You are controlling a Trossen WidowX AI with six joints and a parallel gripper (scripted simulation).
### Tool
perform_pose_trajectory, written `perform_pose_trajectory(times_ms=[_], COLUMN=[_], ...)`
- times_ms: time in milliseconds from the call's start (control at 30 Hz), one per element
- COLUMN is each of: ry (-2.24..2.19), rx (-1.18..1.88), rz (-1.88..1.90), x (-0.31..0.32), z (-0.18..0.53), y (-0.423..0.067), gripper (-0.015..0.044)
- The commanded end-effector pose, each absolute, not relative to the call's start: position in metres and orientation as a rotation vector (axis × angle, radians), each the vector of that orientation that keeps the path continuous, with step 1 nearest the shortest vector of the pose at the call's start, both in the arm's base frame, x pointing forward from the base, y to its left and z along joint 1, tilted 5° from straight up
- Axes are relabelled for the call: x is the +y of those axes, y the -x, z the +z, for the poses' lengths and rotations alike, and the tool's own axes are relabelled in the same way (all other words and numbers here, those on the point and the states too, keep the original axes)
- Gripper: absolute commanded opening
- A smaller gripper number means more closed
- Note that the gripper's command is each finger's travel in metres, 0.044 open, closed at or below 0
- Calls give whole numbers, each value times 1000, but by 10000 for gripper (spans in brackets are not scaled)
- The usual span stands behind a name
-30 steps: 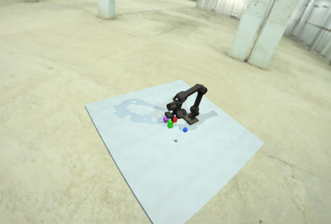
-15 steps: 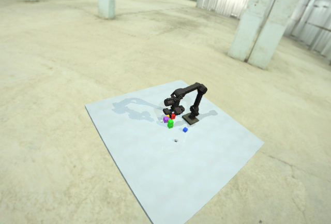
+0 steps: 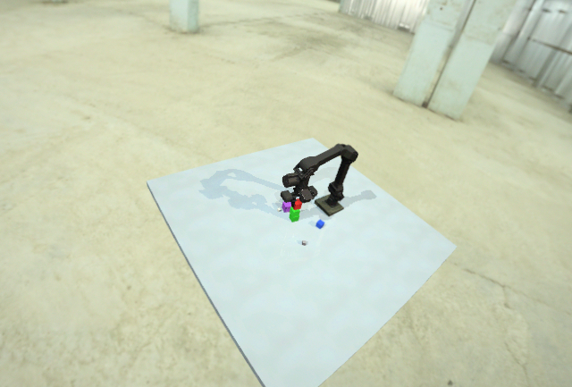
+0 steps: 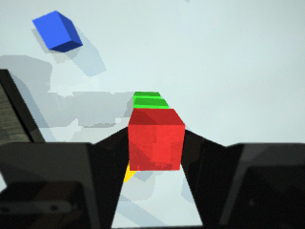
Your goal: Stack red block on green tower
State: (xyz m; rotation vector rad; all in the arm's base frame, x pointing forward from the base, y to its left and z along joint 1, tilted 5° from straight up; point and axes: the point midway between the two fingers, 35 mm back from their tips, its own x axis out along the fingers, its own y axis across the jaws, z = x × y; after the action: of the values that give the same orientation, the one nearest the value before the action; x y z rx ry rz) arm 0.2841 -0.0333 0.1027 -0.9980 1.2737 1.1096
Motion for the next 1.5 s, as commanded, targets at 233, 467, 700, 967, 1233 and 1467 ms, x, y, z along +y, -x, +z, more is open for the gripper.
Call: perform_pose_trajectory(times_ms=[233, 467, 700, 967, 1233, 1467], ry=[1002, 1002, 1002, 1002, 997, 997], rx=[1277, 1277, 1277, 1277, 1276, 1276], rz=[1114, 1114, 1114, 1114, 1115, 1115], x=[-33, -33, -33, -33, -32, -32], z=[87, 87, 87, 87, 87, 87], y=[-283, -283, -283, -282, -282, -282], gripper=[0, 0, 0, 0, 157, 341])
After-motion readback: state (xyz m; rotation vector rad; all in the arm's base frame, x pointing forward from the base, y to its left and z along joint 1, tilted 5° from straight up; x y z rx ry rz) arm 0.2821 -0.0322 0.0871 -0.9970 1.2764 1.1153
